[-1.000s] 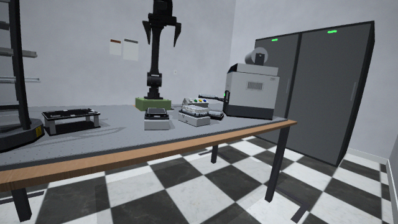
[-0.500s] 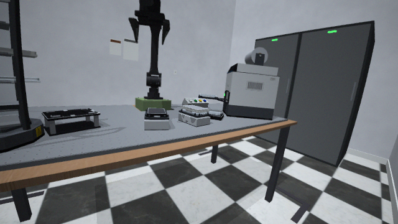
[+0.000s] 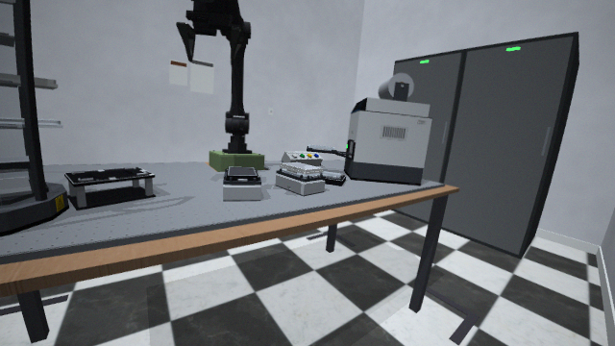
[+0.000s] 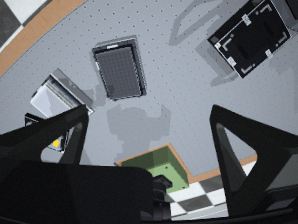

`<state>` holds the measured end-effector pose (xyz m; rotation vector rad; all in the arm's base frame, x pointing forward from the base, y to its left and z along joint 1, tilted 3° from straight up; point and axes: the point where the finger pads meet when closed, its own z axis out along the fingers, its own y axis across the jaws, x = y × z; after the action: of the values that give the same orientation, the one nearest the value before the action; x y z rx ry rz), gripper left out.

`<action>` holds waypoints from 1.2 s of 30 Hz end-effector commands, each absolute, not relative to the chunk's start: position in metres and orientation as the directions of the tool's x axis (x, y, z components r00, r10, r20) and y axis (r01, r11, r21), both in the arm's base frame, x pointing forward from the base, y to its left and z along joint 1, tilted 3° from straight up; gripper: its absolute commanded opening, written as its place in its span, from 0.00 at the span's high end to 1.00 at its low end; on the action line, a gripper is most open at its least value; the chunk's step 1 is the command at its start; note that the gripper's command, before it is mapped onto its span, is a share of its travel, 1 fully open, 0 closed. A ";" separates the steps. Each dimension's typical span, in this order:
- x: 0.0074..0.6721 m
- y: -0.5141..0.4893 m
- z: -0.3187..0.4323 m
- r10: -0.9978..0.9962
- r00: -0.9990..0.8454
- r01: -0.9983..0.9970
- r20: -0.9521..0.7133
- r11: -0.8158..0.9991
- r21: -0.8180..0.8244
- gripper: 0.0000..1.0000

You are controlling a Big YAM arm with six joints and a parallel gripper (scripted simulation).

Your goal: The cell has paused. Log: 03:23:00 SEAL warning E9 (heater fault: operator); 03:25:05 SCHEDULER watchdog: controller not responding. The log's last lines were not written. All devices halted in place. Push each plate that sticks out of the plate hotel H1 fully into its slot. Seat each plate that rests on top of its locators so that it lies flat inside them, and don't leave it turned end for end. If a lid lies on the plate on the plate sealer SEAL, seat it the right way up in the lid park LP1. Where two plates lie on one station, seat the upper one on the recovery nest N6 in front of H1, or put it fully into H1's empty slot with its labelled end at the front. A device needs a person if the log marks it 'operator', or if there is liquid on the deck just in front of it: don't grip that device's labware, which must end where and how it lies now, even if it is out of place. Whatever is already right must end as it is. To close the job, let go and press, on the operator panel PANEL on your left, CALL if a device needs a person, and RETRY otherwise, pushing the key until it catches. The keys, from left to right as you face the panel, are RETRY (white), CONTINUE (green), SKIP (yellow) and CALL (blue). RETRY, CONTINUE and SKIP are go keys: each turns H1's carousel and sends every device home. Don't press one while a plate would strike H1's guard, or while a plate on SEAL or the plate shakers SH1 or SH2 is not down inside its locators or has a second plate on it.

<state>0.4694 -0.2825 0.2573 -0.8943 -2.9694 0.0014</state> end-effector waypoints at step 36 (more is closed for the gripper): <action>0.414 -0.384 0.275 0.825 -0.565 0.825 0.003 0.565 -0.023 0.00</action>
<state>0.4112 -0.3688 0.2601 -1.4674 -2.7344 0.0161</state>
